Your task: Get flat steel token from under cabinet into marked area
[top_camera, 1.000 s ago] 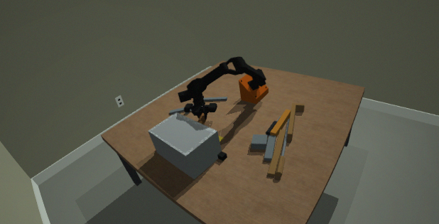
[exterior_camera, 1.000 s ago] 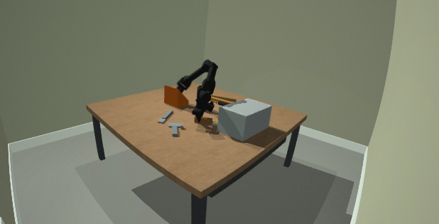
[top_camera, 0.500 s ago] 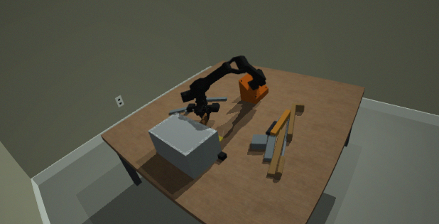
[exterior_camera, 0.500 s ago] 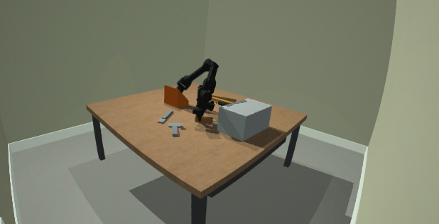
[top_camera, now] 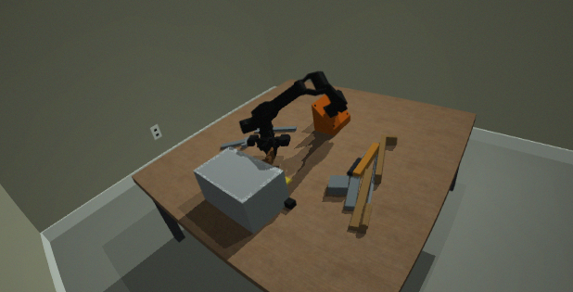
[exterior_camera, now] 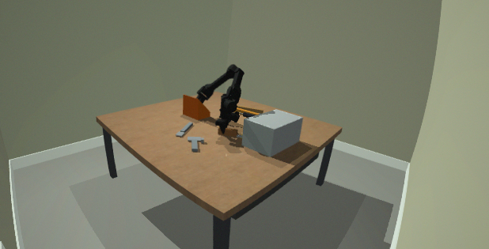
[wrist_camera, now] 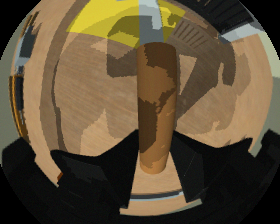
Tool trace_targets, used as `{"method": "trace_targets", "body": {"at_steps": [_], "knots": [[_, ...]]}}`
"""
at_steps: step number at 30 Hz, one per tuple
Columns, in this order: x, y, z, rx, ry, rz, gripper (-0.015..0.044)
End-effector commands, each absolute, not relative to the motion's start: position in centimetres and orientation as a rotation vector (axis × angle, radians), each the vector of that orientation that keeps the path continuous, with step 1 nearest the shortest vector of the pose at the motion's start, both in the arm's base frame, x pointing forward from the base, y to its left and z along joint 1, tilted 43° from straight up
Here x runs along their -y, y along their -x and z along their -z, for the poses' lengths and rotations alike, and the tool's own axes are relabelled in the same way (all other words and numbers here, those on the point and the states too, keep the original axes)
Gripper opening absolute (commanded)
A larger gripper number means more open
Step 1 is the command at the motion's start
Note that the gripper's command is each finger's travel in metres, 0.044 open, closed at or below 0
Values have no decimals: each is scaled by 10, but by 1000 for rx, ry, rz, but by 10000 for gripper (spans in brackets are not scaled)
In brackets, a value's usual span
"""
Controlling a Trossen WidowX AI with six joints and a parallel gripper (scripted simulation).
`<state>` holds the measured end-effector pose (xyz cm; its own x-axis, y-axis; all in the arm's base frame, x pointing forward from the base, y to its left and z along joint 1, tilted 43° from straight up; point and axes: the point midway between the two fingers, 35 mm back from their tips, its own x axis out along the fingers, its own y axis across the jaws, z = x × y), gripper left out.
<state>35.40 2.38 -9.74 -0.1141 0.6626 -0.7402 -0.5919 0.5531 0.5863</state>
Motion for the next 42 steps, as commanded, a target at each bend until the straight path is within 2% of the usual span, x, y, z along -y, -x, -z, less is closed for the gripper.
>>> {"method": "trace_targets", "body": {"at_steps": [1,42], "knots": [[-28,-351,94,-1304,-77,-1071,0],[-6,-305,108,-1306,-76,-1069,0]]}}
